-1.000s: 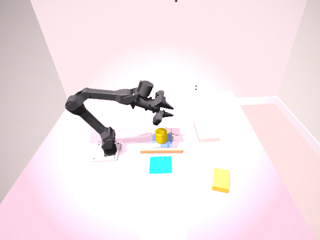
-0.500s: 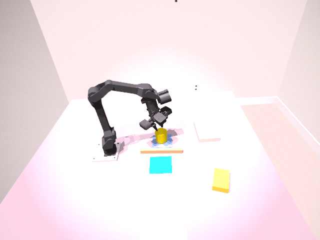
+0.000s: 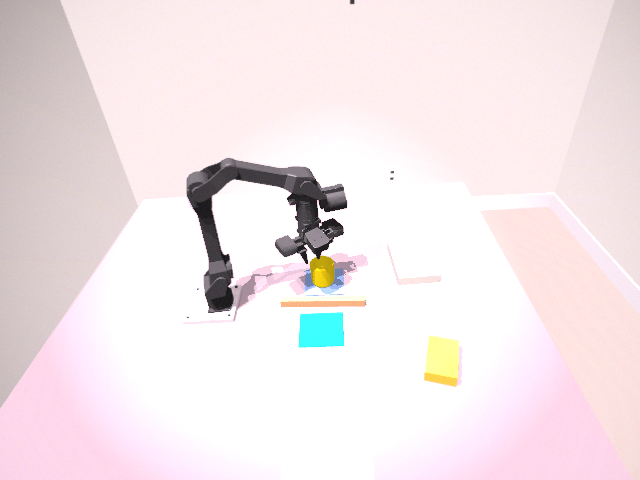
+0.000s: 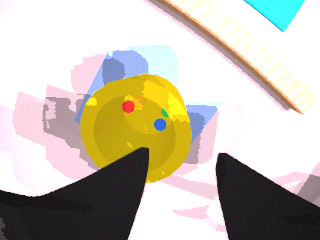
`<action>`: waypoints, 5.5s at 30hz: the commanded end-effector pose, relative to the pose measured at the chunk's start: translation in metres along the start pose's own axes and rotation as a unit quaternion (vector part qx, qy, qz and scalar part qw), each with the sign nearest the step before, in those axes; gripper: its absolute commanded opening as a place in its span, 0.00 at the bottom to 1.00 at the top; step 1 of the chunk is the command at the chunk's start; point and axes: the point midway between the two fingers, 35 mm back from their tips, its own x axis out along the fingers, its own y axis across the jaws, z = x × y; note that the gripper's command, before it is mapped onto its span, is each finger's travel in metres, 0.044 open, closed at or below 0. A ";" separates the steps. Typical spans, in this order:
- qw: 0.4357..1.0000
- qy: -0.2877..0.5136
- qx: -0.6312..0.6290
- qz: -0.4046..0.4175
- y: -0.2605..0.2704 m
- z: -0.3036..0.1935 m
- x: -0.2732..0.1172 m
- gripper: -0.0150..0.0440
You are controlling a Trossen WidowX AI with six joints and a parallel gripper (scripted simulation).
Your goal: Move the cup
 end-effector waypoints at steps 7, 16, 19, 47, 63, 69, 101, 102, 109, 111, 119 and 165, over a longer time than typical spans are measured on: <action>1.000 0.003 0.003 -0.002 0.001 0.000 0.017 0.54; 1.000 0.003 0.003 -0.002 0.001 0.000 0.032 0.54; 1.000 0.003 0.003 -0.002 0.001 0.000 0.037 0.54; 1.000 0.001 0.001 -0.002 0.000 0.000 0.057 0.45; 1.000 0.001 0.001 -0.002 0.000 0.000 0.057 0.25; 1.000 0.001 0.001 -0.002 0.000 0.000 0.047 0.25; 1.000 0.002 0.004 -0.008 -0.008 0.001 0.013 0.25; 1.000 0.002 0.004 -0.008 -0.008 0.001 0.013 0.25; 1.000 0.002 0.004 -0.008 -0.010 0.005 0.013 0.25; 1.000 0.002 0.004 -0.007 -0.012 0.008 0.012 0.25; 1.000 0.002 0.003 -0.005 -0.019 0.022 0.012 0.25; 1.000 -0.002 0.003 -0.005 -0.064 0.099 0.011 0.25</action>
